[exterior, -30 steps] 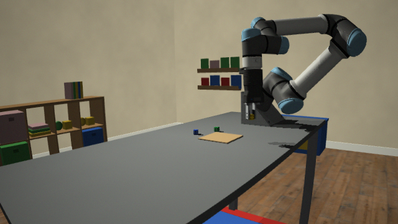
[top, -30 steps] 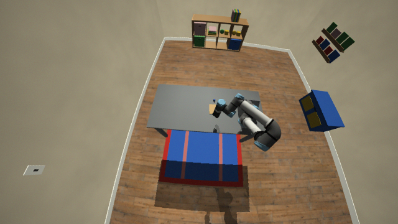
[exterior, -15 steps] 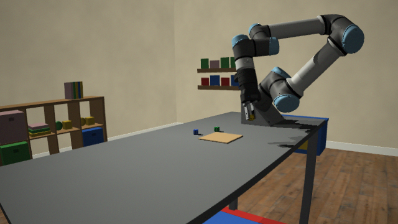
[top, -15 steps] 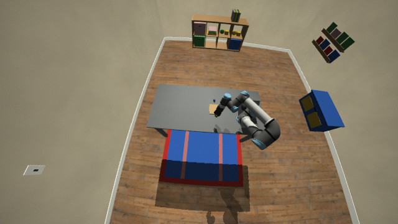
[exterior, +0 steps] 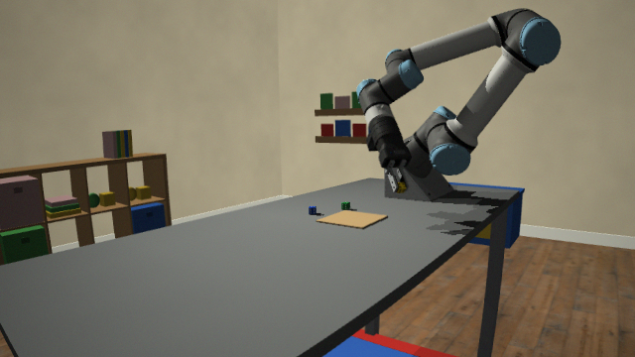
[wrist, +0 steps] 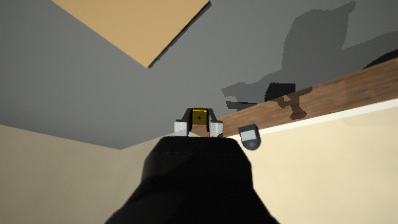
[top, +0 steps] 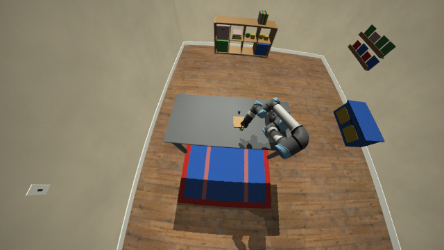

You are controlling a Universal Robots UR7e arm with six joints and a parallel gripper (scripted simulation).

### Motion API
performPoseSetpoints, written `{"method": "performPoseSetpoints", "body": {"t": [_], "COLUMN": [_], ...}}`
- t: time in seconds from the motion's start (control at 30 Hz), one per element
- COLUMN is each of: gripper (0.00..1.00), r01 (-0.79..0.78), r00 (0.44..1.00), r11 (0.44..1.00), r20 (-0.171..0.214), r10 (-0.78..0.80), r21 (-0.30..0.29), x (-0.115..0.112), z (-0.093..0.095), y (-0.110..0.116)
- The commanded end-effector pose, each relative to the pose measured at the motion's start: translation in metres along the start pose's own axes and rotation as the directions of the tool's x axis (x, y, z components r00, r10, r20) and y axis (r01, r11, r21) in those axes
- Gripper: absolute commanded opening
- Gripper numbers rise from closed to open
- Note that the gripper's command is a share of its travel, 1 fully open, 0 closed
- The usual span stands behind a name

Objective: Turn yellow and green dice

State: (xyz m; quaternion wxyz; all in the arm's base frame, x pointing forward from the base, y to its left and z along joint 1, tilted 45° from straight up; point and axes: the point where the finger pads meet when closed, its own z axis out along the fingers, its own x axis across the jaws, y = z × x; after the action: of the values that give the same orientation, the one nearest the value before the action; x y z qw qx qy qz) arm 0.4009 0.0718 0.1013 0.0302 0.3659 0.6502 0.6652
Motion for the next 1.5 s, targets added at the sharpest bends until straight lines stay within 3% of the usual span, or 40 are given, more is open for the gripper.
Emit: {"method": "performPoseSetpoints", "body": {"t": [0.0, 0.3, 0.6, 1.13, 1.47], "gripper": [0.40, 0.40, 0.40, 0.40, 0.40], "r01": [0.002, 0.003, 0.003, 0.004, 0.004], "r00": [1.000, 1.000, 1.000, 1.000, 1.000], "r11": [0.996, 0.972, 0.957, 0.952, 0.952], "r20": [0.002, 0.003, 0.006, 0.007, 0.006], "r10": [-0.002, -0.002, -0.002, -0.002, -0.002], "r21": [-0.094, -0.234, -0.290, -0.305, -0.305], "x": [0.000, 0.000, 0.000, 0.000, -0.001], "z": [-0.001, -0.002, -0.003, -0.002, 0.018], "y": [-0.001, -0.002, -0.003, -0.004, -0.022]}}
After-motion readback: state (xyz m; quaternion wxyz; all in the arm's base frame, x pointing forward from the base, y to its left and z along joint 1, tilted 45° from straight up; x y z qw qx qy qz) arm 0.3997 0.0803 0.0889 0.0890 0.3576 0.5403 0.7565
